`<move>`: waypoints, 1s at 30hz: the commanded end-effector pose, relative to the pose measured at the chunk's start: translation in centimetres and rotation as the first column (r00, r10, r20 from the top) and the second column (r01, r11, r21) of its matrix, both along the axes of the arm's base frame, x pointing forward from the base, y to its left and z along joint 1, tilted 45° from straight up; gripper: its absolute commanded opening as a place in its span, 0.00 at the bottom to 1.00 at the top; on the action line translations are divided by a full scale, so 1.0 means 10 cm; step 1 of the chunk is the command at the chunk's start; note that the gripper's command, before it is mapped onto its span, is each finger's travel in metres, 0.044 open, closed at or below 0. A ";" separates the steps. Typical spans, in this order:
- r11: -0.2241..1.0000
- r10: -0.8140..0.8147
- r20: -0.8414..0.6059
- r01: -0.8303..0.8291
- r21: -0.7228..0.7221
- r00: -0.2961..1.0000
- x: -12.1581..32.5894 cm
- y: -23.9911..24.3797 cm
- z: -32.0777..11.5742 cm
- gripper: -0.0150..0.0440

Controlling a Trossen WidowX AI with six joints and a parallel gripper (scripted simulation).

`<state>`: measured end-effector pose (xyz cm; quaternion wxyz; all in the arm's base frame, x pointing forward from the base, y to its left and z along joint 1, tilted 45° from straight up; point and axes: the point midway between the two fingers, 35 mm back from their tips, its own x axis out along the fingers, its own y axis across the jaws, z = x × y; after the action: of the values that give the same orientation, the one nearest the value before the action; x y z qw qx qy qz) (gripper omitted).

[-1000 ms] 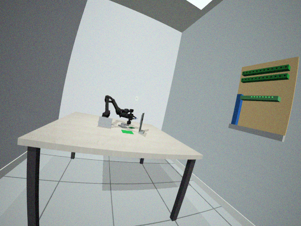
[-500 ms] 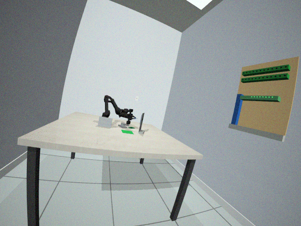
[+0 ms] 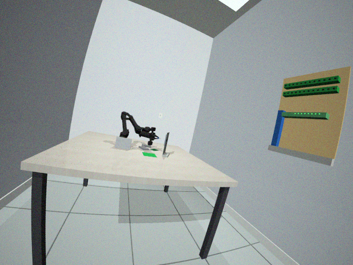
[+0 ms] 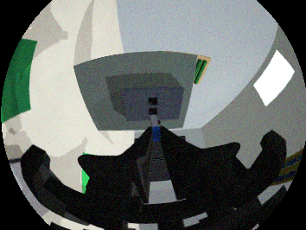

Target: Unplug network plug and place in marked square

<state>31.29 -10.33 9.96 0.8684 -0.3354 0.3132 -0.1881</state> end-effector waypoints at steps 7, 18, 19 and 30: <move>1.000 0.000 0.005 0.000 -0.002 1.000 -0.09 -0.15 0.21 0.25; 1.000 -0.002 0.007 0.002 -0.004 1.000 -0.25 -0.30 0.43 0.25; 1.000 -0.002 0.007 0.002 -0.004 1.000 -0.26 -0.31 0.44 0.25; 0.997 0.083 -0.149 -0.082 0.016 0.985 -0.24 -0.40 0.15 0.25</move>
<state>28.83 -14.08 12.37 0.8564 -0.3514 0.3487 -0.1464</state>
